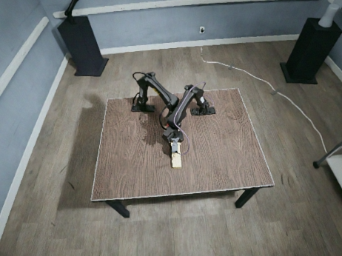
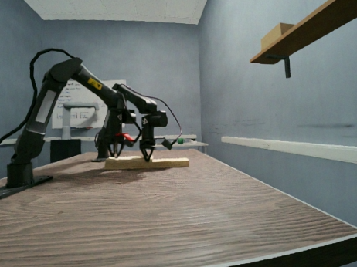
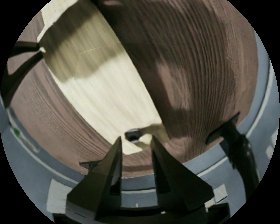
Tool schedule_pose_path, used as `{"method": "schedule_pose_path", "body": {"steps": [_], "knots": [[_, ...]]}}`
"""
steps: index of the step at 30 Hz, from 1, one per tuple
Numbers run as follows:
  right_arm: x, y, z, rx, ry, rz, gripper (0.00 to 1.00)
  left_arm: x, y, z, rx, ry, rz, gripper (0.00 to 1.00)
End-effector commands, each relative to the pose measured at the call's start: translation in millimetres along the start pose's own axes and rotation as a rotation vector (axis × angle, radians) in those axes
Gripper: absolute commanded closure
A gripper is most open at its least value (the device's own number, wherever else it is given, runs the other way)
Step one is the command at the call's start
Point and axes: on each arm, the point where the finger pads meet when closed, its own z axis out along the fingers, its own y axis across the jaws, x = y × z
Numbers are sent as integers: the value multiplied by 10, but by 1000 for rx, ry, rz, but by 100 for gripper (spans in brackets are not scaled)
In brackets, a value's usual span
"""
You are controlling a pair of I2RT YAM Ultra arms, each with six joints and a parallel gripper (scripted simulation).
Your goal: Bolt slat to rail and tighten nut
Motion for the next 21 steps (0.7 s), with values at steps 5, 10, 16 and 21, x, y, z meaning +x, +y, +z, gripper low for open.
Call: {"method": "schedule_pose_path", "body": {"steps": [5, 10, 16, 21], "knots": [[-10, 39, -466, -23, -6, 0, 66, -18, -13, -41, 8, -11, -1, 28], [-9, 36, -495, -23, -5, 0, 66, -18, -13, -41, 8, -11, -1, 28], [-9, 36, -495, -23, -5, 0, 66, -18, -13, -41, 8, -11, -1, 28], [-8, 32, -47, -17, -4, 0, 66, -18, -13, -41, 8, -11, -1, 28]]}}
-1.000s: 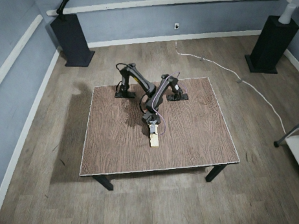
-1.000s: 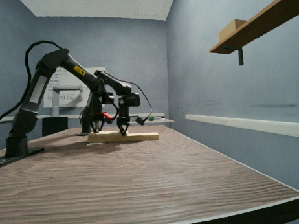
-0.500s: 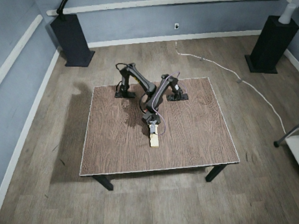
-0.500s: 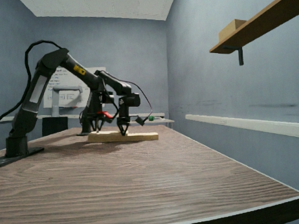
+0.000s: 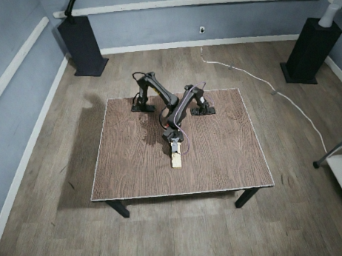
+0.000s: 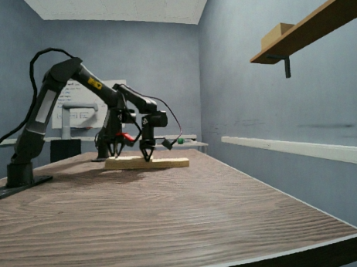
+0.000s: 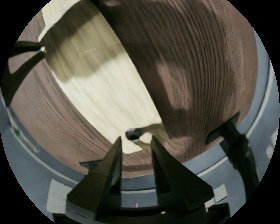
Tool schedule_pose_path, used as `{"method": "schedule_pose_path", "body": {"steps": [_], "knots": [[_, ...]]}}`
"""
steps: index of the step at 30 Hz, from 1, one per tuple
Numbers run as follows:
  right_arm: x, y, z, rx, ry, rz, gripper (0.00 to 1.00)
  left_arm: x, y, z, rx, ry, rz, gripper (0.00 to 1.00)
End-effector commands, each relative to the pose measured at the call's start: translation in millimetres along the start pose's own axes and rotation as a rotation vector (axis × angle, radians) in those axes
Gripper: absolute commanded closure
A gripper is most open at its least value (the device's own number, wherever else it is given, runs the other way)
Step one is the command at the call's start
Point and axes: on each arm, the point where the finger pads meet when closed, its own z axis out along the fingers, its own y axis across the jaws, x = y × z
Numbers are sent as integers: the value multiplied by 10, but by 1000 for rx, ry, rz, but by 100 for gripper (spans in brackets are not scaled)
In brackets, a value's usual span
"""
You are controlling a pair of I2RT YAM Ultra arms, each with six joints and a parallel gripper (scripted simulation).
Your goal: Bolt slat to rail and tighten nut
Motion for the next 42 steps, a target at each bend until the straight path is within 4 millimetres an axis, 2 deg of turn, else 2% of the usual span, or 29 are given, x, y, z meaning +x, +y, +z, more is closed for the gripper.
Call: {"method": "schedule_pose_path", "body": {"steps": [1, 13, 15, 42], "knots": [[-8, 31, -32, -17, -4, 0, 66, -18, -13, -41, 8, -11, -1, 28], [-8, 31, -32, -17, -4, 0, 66, -18, -13, -41, 8, -11, -1, 28], [-8, 31, -32, -17, -4, 0, 89, -18, -13, -41, 8, -11, -1, 28], [-4, 17, -32, -11, -3, 0, 89, -18, -13, -41, 8, -11, -1, 28]]}}
